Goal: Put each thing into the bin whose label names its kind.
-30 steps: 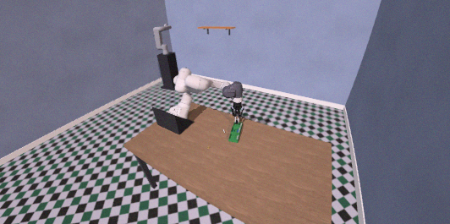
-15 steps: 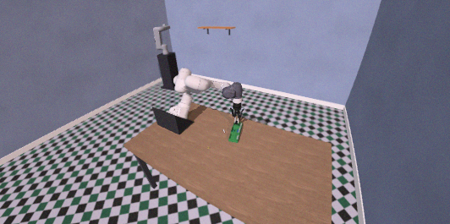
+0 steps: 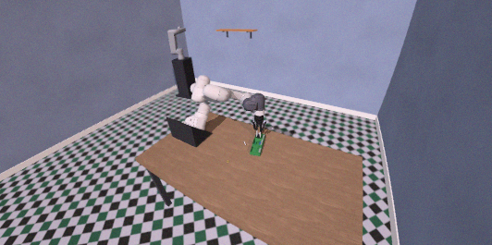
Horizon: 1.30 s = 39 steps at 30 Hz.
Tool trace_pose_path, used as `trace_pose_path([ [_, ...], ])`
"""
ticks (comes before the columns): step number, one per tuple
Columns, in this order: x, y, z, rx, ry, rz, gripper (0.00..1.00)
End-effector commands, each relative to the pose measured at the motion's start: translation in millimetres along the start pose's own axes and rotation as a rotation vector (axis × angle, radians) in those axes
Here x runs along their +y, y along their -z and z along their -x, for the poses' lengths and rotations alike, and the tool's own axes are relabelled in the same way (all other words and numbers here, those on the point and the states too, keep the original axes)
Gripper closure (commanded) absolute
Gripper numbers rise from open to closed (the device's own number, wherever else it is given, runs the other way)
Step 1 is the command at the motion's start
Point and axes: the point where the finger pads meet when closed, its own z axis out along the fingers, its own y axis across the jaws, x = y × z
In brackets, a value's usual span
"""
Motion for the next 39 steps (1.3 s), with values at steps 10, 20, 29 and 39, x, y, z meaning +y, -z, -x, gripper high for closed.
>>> trace_pose_path([
  [10,3,-19,-2,0.001,-0.007,0.01,0.89],
  [20,5,-19,-2,0.001,-0.007,0.01,0.89],
  [29,5,-19,-1,0.001,-0.007,0.01,0.82],
  [39,5,-19,-1,0.001,-0.007,0.01,0.82],
])
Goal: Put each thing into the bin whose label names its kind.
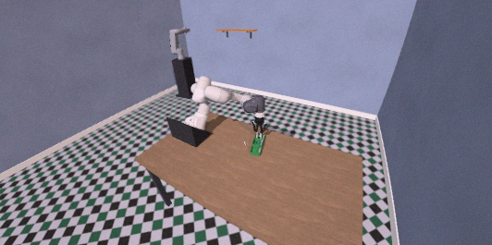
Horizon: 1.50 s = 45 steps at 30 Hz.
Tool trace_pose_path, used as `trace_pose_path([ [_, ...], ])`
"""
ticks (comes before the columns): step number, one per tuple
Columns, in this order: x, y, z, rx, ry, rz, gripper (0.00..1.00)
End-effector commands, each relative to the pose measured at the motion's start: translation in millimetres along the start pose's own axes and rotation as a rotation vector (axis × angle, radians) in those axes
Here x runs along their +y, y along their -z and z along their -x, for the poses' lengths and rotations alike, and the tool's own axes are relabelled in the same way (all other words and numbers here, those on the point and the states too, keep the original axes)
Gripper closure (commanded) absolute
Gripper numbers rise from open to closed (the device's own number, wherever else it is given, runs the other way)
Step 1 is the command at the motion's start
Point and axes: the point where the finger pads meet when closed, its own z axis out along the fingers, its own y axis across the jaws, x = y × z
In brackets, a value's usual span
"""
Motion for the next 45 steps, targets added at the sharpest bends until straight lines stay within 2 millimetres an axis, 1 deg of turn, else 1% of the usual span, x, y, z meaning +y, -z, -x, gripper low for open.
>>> trace_pose_path([
  [1,1,0,1,-0.002,-0.005,0.003,0.82],
  [4,1,0,1,-0.002,-0.005,0.003,0.82],
  [29,1,30,1,-0.002,-0.005,0.003,0.82],
  [30,1,35,1,-0.002,-0.005,0.003,0.82],
  [32,1,35,1,-0.002,-0.005,0.003,0.82],
  [35,1,50,1,-0.002,-0.005,0.003,0.82],
  [36,1,51,1,-0.002,-0.005,0.003,0.82],
  [45,1,51,1,-0.002,-0.005,0.003,0.82],
])
